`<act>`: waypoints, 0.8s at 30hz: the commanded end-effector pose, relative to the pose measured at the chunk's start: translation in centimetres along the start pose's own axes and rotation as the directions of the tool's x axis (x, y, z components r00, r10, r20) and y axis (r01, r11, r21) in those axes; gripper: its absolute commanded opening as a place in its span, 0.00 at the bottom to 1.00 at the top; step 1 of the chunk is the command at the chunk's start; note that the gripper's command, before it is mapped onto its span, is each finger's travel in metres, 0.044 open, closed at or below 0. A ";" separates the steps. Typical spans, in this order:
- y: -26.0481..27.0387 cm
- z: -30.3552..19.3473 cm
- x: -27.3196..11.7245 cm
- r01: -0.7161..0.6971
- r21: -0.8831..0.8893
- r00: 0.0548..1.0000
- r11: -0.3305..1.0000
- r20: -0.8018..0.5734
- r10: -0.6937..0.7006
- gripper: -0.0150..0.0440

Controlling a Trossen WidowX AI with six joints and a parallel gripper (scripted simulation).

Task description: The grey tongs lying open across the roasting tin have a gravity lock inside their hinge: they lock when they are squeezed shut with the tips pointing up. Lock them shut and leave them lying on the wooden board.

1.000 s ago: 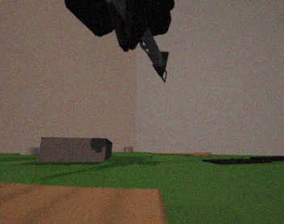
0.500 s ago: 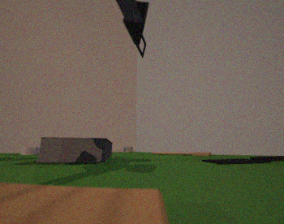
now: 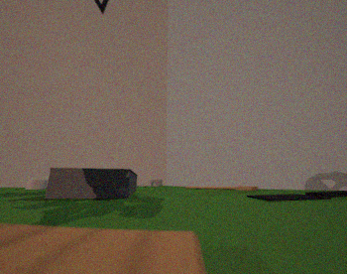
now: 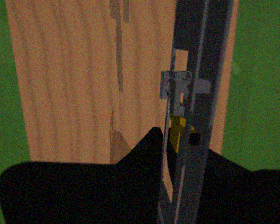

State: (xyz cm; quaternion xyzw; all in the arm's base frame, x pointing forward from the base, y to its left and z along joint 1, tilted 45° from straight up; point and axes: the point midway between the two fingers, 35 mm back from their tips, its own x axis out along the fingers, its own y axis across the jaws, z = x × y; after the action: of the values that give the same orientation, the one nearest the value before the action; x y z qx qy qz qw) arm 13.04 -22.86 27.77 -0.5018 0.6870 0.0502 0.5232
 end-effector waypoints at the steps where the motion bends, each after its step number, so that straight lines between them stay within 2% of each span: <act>1: 1.1 -1.4 -0.6 0.017 -0.061 1.000 0.998 -0.012 -0.018 0.00; 16: 4.6 -5.6 -3.1 0.044 -0.278 0.993 0.959 -0.097 -0.073 0.00; 24: 4.8 -5.7 -3.2 0.043 -0.287 0.992 0.957 -0.102 -0.075 0.00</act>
State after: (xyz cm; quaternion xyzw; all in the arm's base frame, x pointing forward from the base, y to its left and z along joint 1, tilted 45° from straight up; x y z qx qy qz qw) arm 5.62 -22.00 30.64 -0.5914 0.6864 0.1034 0.4104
